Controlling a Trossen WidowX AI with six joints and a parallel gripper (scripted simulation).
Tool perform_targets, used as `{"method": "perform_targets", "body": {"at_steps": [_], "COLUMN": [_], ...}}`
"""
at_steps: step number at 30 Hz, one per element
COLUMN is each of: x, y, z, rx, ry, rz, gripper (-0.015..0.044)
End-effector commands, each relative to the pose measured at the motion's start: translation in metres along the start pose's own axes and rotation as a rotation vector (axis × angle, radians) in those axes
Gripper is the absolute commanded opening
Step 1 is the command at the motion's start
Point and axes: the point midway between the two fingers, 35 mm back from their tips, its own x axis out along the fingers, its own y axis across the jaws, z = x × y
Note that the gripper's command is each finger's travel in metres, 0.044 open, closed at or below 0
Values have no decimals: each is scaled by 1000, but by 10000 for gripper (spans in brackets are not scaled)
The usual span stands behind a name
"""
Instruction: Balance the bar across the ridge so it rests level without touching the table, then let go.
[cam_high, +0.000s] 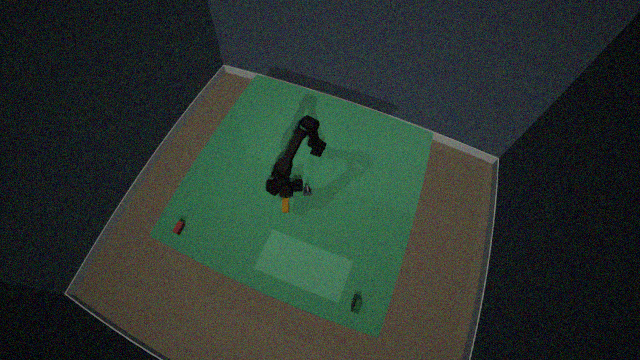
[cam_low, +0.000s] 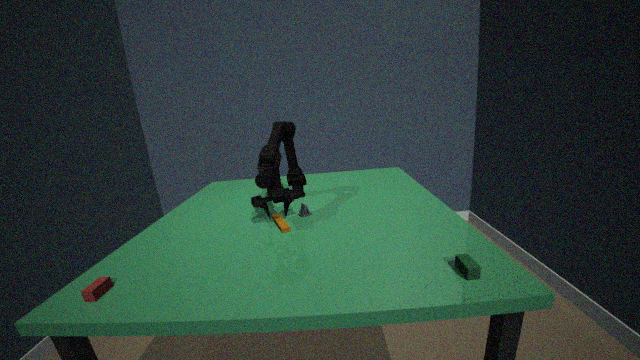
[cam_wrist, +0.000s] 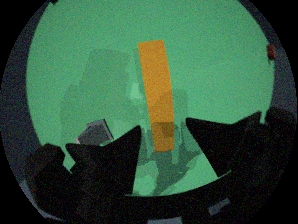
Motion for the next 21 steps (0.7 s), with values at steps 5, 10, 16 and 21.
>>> {"method": "perform_targets", "body": {"at_steps": [5,10,16,21], "x": [13,13,13,13], "y": [1,1,1,1], "z": [0,0,0,-1], "rx": [4,4,4,0], "ry": [-2,-2,-2,2], "rz": [4,4,4,1], "gripper": [315,315,315,289]}}
